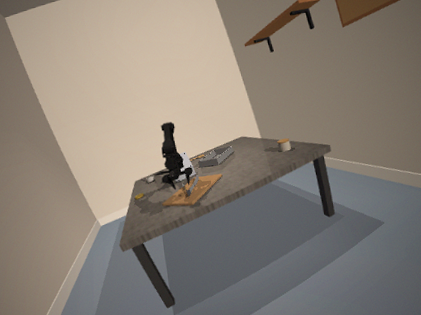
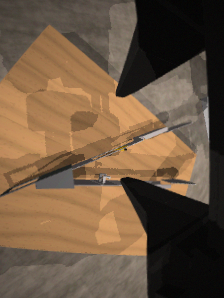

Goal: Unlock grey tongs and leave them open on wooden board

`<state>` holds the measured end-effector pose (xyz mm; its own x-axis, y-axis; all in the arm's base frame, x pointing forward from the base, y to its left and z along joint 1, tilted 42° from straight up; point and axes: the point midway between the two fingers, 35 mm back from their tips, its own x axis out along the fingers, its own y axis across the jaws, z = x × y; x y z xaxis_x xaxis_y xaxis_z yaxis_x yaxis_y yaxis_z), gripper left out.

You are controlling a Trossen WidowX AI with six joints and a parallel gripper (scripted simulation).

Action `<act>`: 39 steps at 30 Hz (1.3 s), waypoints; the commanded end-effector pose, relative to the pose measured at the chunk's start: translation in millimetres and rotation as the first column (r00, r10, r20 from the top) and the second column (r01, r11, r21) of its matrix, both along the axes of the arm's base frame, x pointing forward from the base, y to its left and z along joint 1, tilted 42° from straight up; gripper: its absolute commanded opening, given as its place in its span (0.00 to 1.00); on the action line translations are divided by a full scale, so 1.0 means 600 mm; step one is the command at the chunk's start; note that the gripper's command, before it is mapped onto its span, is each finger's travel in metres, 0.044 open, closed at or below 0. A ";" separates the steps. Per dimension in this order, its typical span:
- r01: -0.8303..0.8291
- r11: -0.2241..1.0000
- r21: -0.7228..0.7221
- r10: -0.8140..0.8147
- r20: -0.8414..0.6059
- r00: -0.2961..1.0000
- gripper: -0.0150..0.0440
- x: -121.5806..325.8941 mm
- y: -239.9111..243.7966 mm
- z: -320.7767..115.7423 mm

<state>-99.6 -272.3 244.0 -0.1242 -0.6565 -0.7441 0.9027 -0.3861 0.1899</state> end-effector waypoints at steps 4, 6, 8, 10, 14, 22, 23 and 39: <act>-0.003 1.000 0.020 0.003 0.004 1.000 1.00 -0.091 0.064 0.006; -0.001 1.000 0.013 0.001 0.005 1.000 1.00 -0.112 0.085 0.010; 0.003 1.000 0.000 -0.003 0.003 1.000 1.00 -0.131 0.107 0.015; 0.008 1.000 -0.016 -0.008 0.000 1.000 1.00 -0.148 0.128 0.019; 0.010 1.000 -0.022 -0.010 -0.002 1.000 1.00 -0.153 0.136 0.021; 0.018 1.000 -0.012 -0.018 -0.003 1.000 1.00 -0.131 0.174 0.068; 0.019 1.000 -0.012 -0.019 -0.002 1.000 1.00 -0.129 0.177 0.071; 0.019 1.000 -0.012 -0.019 -0.002 1.000 1.00 -0.129 0.177 0.071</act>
<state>-179.0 -166.3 284.2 -0.1370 -0.6573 -0.7411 0.8918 -0.4075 0.1965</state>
